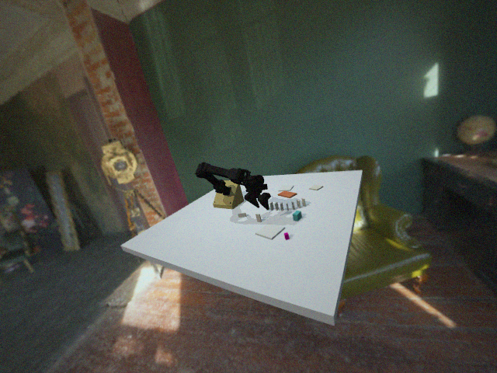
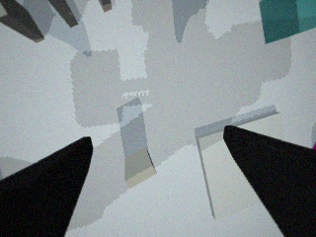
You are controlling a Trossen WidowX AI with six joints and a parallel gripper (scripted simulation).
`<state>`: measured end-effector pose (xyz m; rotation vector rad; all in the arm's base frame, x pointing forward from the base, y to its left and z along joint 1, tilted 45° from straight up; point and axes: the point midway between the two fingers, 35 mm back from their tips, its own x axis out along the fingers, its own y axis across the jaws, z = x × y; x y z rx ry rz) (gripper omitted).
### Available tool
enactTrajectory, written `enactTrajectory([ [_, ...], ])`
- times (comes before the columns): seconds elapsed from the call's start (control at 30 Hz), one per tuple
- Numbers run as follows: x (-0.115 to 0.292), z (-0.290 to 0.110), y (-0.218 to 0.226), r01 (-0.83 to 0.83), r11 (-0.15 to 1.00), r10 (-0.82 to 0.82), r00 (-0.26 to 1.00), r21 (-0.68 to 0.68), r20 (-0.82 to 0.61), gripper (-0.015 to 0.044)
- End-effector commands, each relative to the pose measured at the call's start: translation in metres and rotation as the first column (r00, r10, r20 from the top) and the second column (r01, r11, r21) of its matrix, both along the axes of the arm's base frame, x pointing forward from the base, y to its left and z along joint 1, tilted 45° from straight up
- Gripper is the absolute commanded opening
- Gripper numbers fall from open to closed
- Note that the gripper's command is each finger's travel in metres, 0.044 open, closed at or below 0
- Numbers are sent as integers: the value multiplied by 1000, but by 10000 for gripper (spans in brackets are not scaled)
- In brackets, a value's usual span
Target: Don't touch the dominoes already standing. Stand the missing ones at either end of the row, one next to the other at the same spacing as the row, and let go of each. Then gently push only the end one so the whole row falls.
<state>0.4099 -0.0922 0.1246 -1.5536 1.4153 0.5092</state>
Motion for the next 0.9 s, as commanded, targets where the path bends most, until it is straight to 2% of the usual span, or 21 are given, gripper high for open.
enactTrajectory([
  [0.0,-21,40,6,-197,957,106,921,-213,-374,440],
  [0.47,-21,39,5,-197,957,106,921,-213,-374,440],
  [0.7,-17,-1,-36,-197,956,105,922,-216,-373,440],
  [0.87,-17,-5,-40,-197,956,105,922,-217,-373,440],
])
